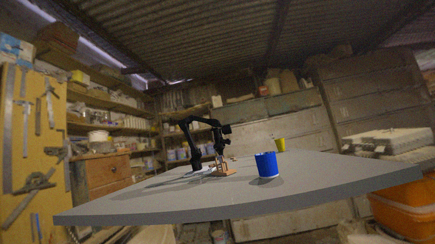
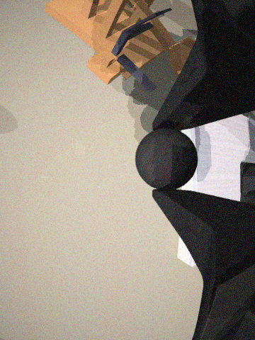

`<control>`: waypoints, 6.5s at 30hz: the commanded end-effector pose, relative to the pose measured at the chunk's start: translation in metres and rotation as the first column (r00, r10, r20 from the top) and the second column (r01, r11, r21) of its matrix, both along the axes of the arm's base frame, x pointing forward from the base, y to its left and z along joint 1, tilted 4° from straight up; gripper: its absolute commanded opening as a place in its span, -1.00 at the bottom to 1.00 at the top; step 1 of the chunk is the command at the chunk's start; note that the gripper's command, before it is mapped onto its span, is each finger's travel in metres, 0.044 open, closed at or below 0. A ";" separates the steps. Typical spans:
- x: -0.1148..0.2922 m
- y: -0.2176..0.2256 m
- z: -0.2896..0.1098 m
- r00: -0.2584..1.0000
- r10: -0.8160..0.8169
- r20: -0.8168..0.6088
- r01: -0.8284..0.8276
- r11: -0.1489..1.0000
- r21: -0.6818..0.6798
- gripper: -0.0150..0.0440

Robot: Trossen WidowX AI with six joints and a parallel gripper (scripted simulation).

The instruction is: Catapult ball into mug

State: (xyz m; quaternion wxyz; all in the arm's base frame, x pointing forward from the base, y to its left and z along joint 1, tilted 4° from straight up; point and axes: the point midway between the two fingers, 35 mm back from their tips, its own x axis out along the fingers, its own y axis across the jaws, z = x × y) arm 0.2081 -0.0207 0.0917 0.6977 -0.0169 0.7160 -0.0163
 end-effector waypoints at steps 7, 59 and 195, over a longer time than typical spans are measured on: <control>-0.006 0.005 0.050 1.000 -0.001 0.004 0.001 1.000 0.002 -0.49; -0.054 -0.108 0.005 0.701 -0.649 -0.297 0.675 0.737 -0.016 -0.49; 0.143 -0.169 0.121 0.972 -0.035 0.231 0.114 0.934 -0.339 -0.49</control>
